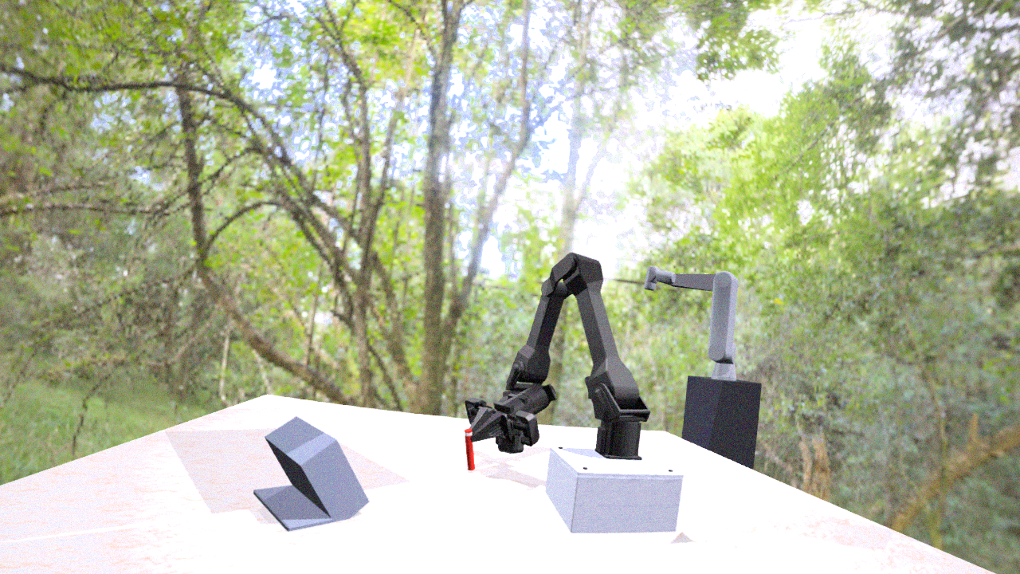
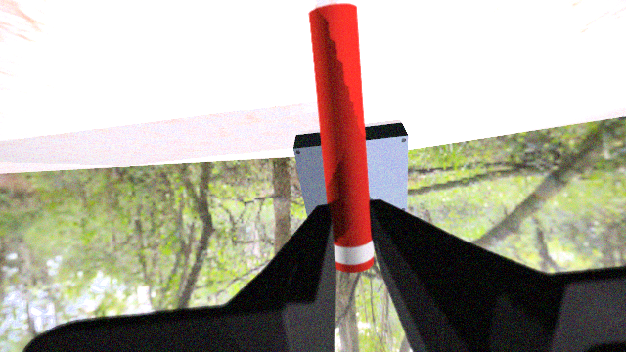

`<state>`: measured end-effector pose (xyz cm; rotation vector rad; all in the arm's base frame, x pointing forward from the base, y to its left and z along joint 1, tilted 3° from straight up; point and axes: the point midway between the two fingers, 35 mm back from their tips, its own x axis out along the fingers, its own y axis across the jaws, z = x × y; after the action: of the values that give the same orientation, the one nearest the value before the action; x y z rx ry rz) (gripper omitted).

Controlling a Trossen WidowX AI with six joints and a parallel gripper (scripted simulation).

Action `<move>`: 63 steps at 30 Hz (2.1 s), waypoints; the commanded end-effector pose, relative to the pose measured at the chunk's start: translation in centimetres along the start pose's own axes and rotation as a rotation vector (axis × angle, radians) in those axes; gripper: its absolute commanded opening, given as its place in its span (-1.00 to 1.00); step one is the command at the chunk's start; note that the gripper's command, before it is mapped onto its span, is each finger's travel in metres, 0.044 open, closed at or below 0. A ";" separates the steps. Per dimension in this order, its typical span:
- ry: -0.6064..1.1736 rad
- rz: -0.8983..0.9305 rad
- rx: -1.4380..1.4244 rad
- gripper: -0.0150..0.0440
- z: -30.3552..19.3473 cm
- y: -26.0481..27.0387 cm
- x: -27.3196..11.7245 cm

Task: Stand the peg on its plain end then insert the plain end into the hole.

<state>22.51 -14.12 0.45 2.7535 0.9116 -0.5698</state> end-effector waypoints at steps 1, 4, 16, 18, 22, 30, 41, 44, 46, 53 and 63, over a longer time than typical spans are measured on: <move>0.032 0.002 0.003 -0.32 0.2 0.0 -0.2; 0.057 0.002 0.003 -0.32 0.3 0.0 -0.3; 0.048 0.003 -0.003 -0.32 0.6 0.0 -0.3; 0.048 0.003 -0.004 -0.32 0.6 0.0 -0.3; 0.047 0.004 -0.006 -0.32 0.7 0.1 -0.2; 0.047 0.005 -0.009 -0.32 0.8 0.1 -0.2; 0.049 0.008 -0.006 -0.32 1.0 0.2 -0.5; 0.050 0.008 -0.006 -0.32 1.1 0.2 -0.5; 0.051 0.009 -0.006 -0.32 1.1 0.3 -0.6; 0.054 0.010 -0.006 -0.32 1.2 0.4 -0.7; 0.060 0.013 -0.006 -0.32 1.3 0.5 -0.9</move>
<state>21.87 -15.26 -0.15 2.7840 0.9063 -0.4827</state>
